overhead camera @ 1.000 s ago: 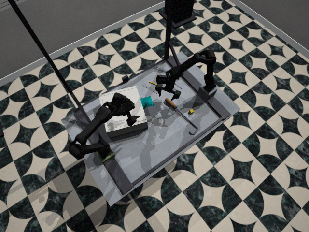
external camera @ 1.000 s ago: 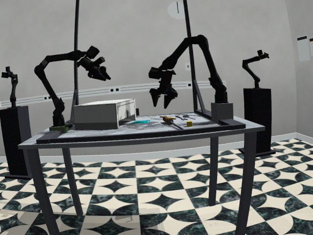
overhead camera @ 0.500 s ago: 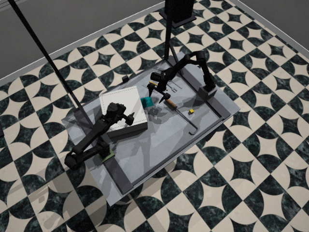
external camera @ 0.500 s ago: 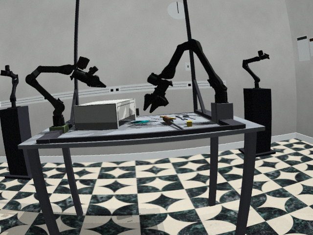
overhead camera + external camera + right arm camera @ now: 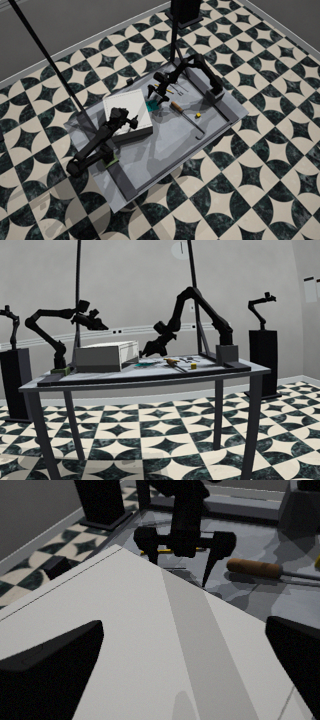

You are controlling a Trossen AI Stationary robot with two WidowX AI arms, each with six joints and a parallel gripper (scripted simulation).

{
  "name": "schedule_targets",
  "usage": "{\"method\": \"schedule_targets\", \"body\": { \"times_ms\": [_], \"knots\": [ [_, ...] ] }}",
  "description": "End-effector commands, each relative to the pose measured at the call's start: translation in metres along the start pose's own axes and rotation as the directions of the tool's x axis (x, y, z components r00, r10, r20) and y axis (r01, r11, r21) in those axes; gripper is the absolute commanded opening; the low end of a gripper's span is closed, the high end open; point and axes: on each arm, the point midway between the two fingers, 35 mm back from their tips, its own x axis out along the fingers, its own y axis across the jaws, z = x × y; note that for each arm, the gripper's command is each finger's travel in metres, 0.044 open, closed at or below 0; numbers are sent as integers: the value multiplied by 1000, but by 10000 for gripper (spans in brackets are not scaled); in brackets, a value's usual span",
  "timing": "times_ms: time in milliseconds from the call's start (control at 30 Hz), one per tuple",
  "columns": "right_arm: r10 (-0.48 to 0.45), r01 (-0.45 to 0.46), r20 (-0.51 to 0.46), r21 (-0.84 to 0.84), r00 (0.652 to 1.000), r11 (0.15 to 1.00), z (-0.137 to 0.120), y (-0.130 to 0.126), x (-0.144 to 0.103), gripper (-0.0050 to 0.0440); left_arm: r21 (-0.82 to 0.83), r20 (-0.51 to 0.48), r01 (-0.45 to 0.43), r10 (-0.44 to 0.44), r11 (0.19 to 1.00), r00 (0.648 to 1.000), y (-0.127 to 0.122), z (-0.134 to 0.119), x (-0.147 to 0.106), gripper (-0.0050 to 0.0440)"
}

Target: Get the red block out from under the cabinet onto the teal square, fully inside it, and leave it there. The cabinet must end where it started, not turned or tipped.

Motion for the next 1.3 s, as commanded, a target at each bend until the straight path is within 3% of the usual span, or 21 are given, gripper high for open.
{"method": "schedule_targets", "body": {
  "times_ms": [0, 167, 767, 933, 1033, 1133, 1267],
  "knots": [
    [1, 0, 35, -4, 999, 1000, 11, -1, -5, 440, 1, -81, -24, 24, 1000, 996, 16, -7, 0, 440],
    [0, 0, 33, -3, 999, 1000, 10, -1, -4, 440, 19, -177, -24, 27, 1000, 984, 29, 1, 0, 440],
    [-3, 3, 28, 1, 1000, 1000, 9, -1, -4, 440, 12, -183, -26, 28, 1000, 983, 28, -2, -2, 440],
    [-22, 22, 20, 10, 1000, 1000, 5, -2, -1, 440, -49, -183, -68, 58, 997, 982, 35, -6, -13, 320],
    [-103, 102, 25, 37, 994, 994, 4, -6, 4, 440, -177, -167, -98, 68, 979, 984, 34, -10, -15, 258],
    [-136, 134, 31, 48, 990, 990, 4, -8, 5, 440, -229, -163, -106, 69, 968, 984, 33, -15, -13, 258],
    [-258, 251, 62, 100, 964, 963, 6, -13, 7, 440, -400, -135, -123, 74, 908, 988, 29, -21, -11, 258]
  ]
}}
